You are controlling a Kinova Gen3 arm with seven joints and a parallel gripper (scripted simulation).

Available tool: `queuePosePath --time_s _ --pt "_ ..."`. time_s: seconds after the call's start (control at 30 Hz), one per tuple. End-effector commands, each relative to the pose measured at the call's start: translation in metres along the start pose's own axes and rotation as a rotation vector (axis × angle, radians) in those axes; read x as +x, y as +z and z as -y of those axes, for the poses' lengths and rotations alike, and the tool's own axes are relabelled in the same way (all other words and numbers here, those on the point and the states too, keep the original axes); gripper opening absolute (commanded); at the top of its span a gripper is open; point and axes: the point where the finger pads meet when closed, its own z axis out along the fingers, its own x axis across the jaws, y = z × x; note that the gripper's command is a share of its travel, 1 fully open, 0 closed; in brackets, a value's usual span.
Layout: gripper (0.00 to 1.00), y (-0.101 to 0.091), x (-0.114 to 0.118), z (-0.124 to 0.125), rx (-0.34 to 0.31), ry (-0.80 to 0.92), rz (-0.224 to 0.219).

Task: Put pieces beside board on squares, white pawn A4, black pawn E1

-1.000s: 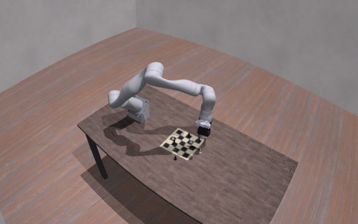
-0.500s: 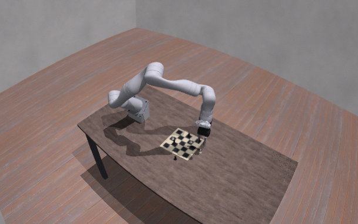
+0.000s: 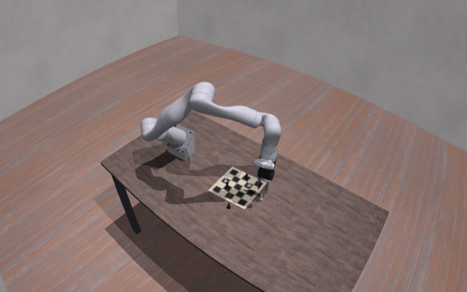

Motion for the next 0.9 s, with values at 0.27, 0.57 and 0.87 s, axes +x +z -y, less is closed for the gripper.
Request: queuePosePath --time_s 0.27,0.57,0.87 --pt "0.68 0.015 0.0 0.0 0.0 0.0 -0.002" --pt "0.68 0.026 0.0 0.0 0.0 0.0 -0.002" --pt "0.68 0.035 0.0 0.0 0.0 0.0 -0.002"
